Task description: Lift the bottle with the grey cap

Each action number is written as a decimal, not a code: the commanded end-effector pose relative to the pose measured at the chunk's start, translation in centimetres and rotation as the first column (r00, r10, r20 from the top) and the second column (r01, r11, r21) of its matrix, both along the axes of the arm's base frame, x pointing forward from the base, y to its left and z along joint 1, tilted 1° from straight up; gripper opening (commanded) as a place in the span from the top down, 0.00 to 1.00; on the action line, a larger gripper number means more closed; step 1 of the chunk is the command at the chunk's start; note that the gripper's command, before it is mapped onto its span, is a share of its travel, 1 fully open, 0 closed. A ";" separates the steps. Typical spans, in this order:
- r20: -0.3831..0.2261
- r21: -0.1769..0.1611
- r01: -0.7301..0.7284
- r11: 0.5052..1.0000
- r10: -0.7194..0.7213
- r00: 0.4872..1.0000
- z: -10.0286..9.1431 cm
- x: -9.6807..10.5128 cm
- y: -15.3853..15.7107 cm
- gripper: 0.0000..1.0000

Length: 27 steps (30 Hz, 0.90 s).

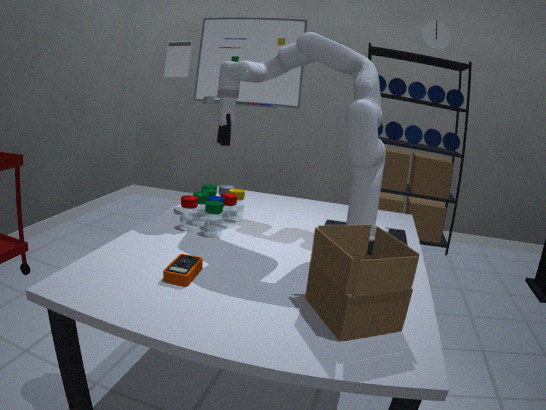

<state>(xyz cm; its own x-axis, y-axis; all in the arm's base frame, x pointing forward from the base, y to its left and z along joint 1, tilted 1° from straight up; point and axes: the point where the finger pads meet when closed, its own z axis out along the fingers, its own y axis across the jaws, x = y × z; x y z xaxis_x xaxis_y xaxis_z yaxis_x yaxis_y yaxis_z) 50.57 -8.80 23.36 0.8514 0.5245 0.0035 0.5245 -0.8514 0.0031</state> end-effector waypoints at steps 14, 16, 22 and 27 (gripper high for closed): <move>0.005 -0.005 0.002 1.000 -0.002 1.000 -5.8 0.6 -0.1 0.21; 0.005 -0.005 0.002 1.000 -0.002 1.000 -5.8 0.6 -0.1 0.21; 0.003 -0.003 -0.001 1.000 0.001 1.000 -9.4 0.3 -0.1 0.21; 0.004 -0.005 -0.004 1.000 0.004 1.000 -11.8 0.3 -0.2 0.21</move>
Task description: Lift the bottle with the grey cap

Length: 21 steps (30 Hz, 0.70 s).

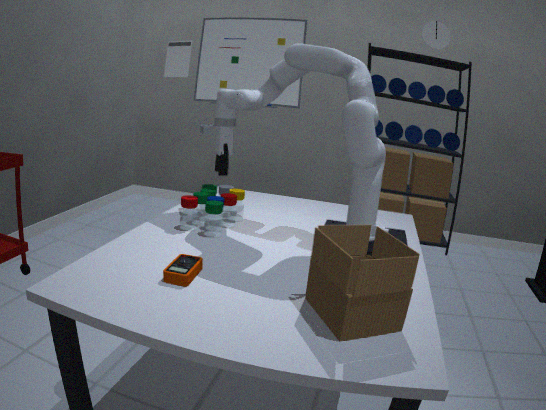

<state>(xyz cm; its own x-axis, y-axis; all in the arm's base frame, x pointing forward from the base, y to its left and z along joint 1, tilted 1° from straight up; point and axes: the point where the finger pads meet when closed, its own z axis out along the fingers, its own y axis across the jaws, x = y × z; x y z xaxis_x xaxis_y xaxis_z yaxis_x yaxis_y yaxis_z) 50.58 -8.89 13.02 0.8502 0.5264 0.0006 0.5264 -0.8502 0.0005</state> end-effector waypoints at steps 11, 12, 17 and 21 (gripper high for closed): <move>0.004 -0.001 -0.001 1.000 0.001 1.000 -1.6 0.1 0.0 0.21; 0.004 -0.001 -0.001 1.000 0.001 1.000 -1.7 0.1 0.0 0.21; 0.004 -0.002 -0.001 1.000 0.001 1.000 -2.5 0.1 -0.1 0.21; 0.004 -0.004 -0.001 1.000 0.002 1.000 -3.6 0.2 -0.1 0.21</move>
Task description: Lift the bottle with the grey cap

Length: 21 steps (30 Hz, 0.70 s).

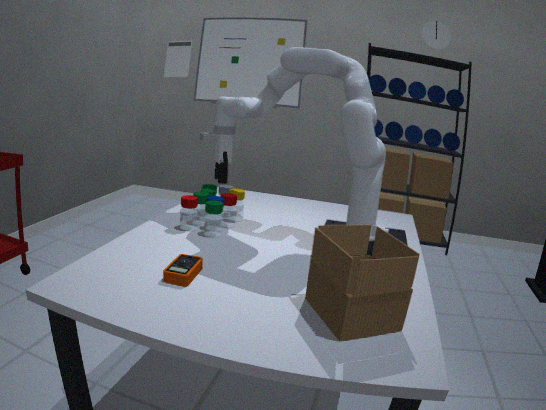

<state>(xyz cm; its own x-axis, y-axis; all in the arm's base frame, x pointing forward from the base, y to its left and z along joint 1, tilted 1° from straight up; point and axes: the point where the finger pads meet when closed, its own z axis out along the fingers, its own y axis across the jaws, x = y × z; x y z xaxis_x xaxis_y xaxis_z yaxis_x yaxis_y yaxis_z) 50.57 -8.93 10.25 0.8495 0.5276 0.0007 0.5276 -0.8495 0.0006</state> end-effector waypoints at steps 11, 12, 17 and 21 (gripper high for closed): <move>0.004 -0.007 0.000 1.000 0.000 1.000 -3.5 0.2 -0.1 0.21; 0.004 -0.007 0.000 1.000 0.000 1.000 -3.8 0.2 -0.1 0.21; 0.005 -0.010 0.000 1.000 0.000 1.000 -5.4 0.3 -0.1 0.21; 0.005 -0.010 0.000 1.000 0.000 1.000 -6.1 0.3 -0.1 0.21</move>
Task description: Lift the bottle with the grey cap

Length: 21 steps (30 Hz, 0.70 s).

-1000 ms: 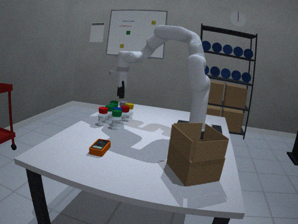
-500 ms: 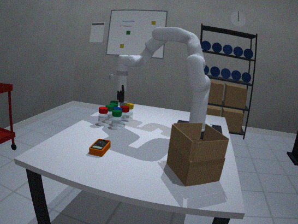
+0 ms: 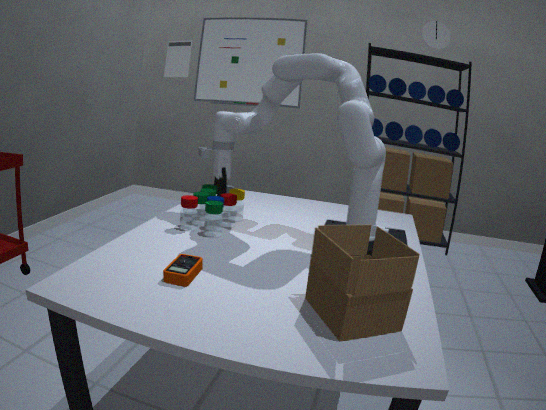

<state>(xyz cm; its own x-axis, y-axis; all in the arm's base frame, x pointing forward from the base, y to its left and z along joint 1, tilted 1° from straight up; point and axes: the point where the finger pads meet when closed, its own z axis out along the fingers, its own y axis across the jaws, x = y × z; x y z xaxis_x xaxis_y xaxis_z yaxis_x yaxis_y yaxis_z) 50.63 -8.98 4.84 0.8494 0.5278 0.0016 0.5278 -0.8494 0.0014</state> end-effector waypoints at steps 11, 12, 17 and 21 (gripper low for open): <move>0.004 -0.012 0.000 1.000 0.000 1.000 -2.2 0.3 -0.1 0.21; 0.004 -0.012 0.000 1.000 0.000 1.000 -2.2 0.3 -0.1 0.21; 0.006 -0.001 0.000 1.000 0.000 1.000 -2.1 0.2 -0.1 0.21; 0.006 -0.002 0.000 1.000 0.000 1.000 -2.1 0.2 -0.1 0.21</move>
